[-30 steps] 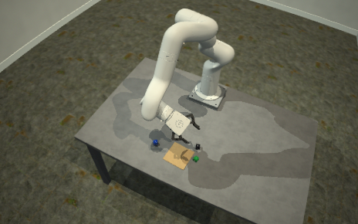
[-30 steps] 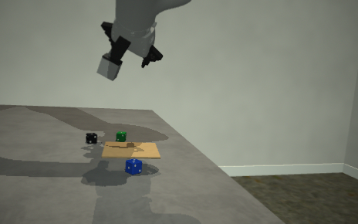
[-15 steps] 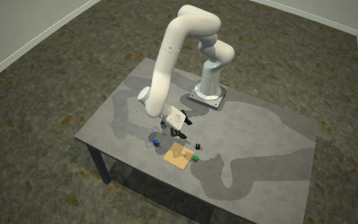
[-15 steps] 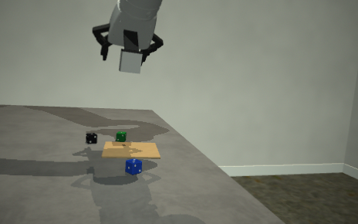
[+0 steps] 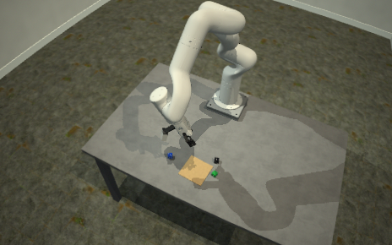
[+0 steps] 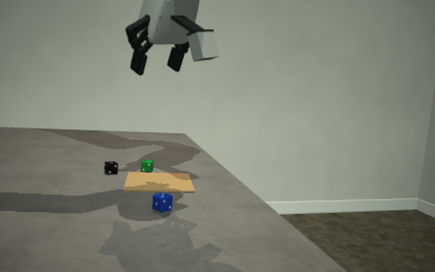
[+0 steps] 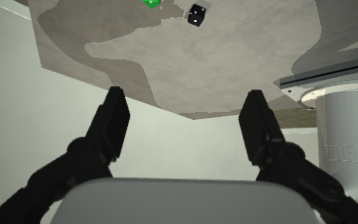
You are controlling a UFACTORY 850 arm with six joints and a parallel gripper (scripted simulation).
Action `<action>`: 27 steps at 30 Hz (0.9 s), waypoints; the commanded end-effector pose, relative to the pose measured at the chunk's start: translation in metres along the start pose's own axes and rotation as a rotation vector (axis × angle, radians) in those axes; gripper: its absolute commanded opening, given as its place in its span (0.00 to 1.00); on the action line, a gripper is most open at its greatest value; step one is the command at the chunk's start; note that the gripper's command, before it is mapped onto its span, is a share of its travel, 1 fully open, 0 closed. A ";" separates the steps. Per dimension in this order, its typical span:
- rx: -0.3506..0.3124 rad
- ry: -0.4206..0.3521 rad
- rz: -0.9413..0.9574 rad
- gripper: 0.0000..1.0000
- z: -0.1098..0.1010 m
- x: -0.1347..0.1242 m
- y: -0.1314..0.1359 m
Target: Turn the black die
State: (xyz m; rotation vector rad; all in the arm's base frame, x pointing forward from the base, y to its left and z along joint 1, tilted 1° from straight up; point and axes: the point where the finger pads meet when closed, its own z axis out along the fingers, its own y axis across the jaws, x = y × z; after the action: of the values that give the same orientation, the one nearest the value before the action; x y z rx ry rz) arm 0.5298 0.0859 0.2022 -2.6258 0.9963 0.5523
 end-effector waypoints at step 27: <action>-0.382 0.334 -1.119 1.00 -0.061 0.085 0.016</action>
State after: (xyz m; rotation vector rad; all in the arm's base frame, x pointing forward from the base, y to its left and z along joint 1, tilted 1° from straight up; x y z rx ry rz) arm 0.5942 0.0018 0.2254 -3.1231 -0.4475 0.0160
